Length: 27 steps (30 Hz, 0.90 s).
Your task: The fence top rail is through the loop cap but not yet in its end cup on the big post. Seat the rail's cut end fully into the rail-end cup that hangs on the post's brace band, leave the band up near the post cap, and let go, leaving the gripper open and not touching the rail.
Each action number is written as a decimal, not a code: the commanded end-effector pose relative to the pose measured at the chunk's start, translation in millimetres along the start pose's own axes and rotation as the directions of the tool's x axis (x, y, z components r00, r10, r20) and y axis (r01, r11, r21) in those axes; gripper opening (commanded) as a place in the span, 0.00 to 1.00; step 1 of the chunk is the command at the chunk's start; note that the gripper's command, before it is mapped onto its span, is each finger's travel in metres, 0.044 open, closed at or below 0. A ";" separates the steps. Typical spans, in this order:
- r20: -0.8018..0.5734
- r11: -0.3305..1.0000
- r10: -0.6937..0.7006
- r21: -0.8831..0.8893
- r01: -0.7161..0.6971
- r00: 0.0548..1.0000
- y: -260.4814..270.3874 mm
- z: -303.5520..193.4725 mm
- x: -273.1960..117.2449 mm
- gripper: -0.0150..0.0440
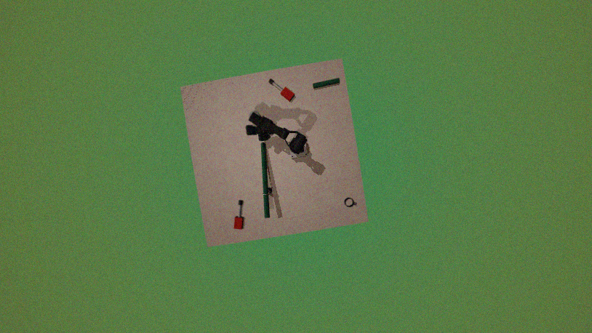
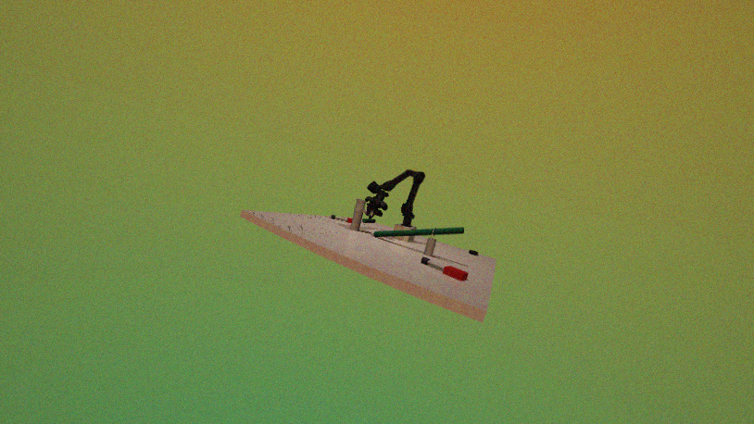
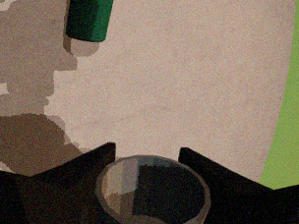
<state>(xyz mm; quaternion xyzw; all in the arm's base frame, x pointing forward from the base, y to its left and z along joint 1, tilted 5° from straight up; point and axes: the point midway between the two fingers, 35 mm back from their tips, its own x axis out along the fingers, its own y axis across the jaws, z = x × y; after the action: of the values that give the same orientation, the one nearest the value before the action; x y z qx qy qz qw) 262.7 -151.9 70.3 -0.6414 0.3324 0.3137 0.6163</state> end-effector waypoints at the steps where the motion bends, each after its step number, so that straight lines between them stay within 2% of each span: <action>1: 0.000 1.000 0.000 0.001 0.000 1.000 -0.1 0.0 0.0 0.25; 4: 0.000 1.000 0.000 0.001 0.000 1.000 -0.1 0.0 0.0 0.25; 21: -0.004 1.000 0.002 0.009 -0.002 1.000 -9.9 15.3 -12.5 1.00; 27: -0.008 1.000 0.002 0.018 -0.002 1.000 -18.6 33.1 -27.7 1.00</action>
<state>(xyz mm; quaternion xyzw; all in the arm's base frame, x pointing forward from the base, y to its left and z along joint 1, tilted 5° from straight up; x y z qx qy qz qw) 262.2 -126.8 90.7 -0.6362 0.3361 0.3139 0.6195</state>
